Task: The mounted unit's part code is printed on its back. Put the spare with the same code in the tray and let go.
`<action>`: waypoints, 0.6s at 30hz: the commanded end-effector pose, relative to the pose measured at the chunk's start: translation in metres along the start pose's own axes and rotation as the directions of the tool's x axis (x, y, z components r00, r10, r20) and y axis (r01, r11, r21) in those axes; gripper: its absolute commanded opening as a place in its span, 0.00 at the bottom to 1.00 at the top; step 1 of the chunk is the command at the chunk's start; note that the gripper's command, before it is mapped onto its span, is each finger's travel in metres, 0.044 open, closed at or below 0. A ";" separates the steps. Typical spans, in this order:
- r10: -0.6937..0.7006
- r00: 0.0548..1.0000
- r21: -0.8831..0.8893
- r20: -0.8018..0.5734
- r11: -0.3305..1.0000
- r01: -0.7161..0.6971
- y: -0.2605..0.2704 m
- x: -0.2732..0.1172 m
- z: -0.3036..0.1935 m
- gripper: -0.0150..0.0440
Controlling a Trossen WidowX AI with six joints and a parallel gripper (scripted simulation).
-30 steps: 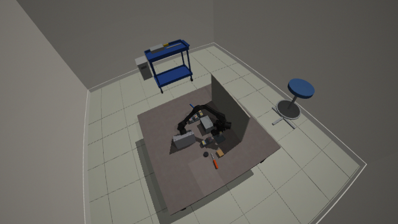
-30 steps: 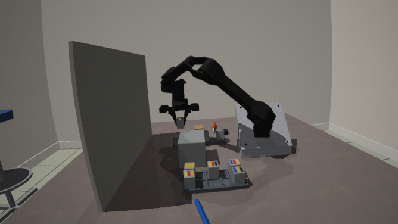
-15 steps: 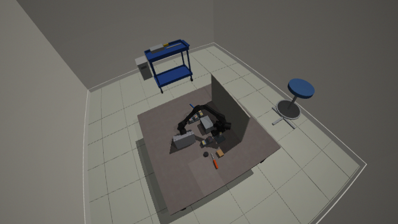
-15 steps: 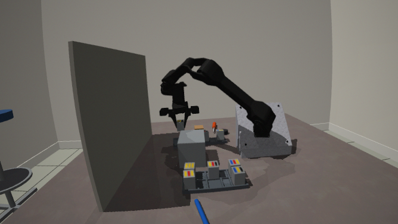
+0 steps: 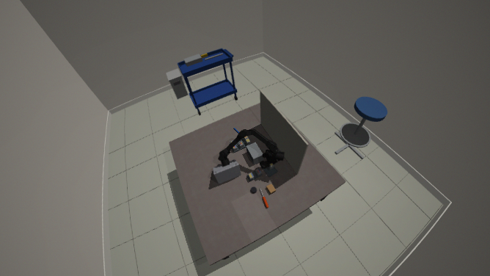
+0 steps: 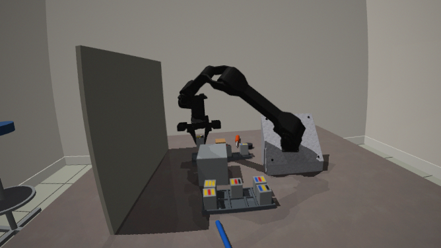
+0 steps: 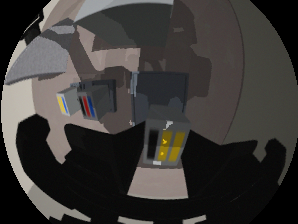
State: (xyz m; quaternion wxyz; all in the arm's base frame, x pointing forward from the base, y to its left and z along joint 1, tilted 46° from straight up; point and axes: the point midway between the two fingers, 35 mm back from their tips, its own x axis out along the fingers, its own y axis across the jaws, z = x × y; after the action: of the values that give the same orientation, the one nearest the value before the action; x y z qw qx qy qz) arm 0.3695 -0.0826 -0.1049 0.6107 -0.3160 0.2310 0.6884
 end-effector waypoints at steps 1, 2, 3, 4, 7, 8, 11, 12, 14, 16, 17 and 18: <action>-0.004 1.000 0.005 0.006 1.000 0.004 0.000 0.004 0.001 0.25; -0.004 1.000 0.005 0.006 1.000 0.004 0.000 0.005 0.001 0.25; -0.004 1.000 0.005 0.006 1.000 0.004 0.000 0.006 0.001 0.25; -0.004 1.000 0.005 0.006 1.000 0.004 0.000 0.007 0.001 0.25; -0.004 1.000 0.005 0.006 1.000 0.004 0.000 0.009 0.001 0.25; -0.004 1.000 0.005 0.006 1.000 0.004 0.000 0.010 0.001 0.25; -0.004 1.000 0.005 0.006 1.000 0.004 0.001 0.013 0.001 0.25; -0.004 1.000 0.005 0.006 1.000 0.004 0.001 0.014 0.001 0.25; -0.004 1.000 0.005 0.007 1.000 0.004 0.001 0.015 0.002 0.25; -0.004 1.000 0.005 0.007 1.000 0.004 0.001 0.017 0.002 0.25; -0.004 1.000 0.005 0.007 1.000 0.004 0.001 0.018 0.002 0.25; -0.004 1.000 0.005 0.007 1.000 0.004 0.001 0.019 0.002 0.25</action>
State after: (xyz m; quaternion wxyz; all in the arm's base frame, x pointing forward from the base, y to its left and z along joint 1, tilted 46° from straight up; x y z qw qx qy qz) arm 0.3675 -0.0714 -0.1152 0.6108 -0.3157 0.2304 0.6886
